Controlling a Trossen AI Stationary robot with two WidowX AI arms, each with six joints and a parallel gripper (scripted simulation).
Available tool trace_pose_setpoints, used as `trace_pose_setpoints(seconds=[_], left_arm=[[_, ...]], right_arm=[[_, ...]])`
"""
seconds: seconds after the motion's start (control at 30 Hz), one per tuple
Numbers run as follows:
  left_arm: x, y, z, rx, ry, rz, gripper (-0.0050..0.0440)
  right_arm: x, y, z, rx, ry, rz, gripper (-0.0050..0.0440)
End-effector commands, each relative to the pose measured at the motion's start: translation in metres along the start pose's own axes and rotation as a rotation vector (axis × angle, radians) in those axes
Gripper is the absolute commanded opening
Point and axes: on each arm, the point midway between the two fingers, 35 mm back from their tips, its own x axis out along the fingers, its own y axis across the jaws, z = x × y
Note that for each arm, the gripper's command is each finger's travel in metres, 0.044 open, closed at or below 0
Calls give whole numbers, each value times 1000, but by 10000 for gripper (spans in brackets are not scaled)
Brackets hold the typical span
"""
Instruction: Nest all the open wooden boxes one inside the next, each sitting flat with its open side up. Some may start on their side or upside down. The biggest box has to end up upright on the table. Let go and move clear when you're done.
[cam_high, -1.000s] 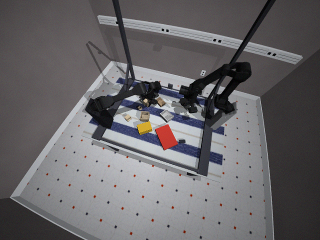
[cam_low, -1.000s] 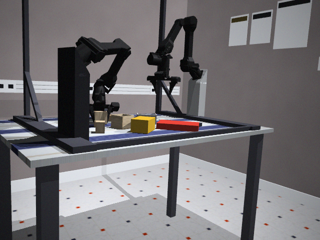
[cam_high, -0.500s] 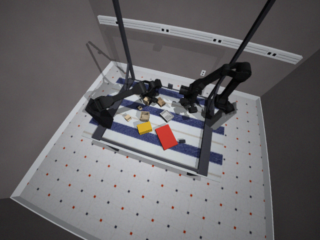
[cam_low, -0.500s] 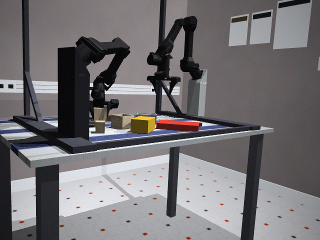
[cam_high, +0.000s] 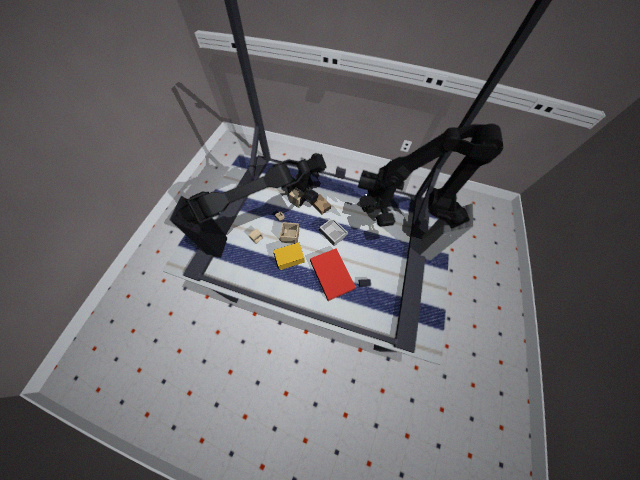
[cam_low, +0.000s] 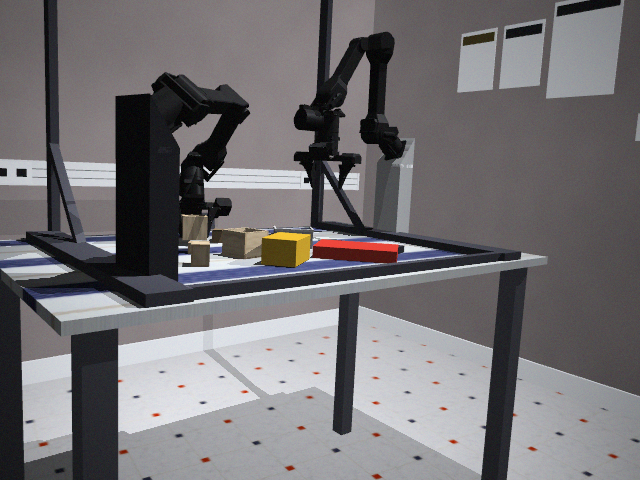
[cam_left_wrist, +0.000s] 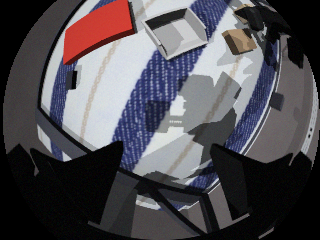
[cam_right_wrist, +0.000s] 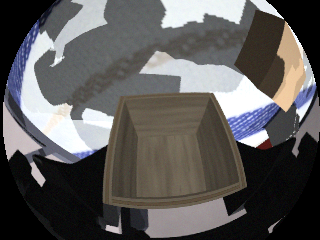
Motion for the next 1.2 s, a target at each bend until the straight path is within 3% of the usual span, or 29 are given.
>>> trace_pose_setpoints(seconds=[0.0, 0.53, 0.8, 1.17], left_arm=[[-4, -3, 5, -3, -21, -11, 400], [-4, -3, 5, -3, -21, -11, 400], [-4, -3, 5, -3, -21, -11, 400], [-4, -3, 5, -3, -21, -11, 400]], right_arm=[[-10, -1, 6, 7, -15, -2, -50], [-19, 4, 18, -2, -21, -2, -50], [0, 5, 26, 0, -22, -3, -50], [-12, 0, 22, 24, -114, 2, -50]])
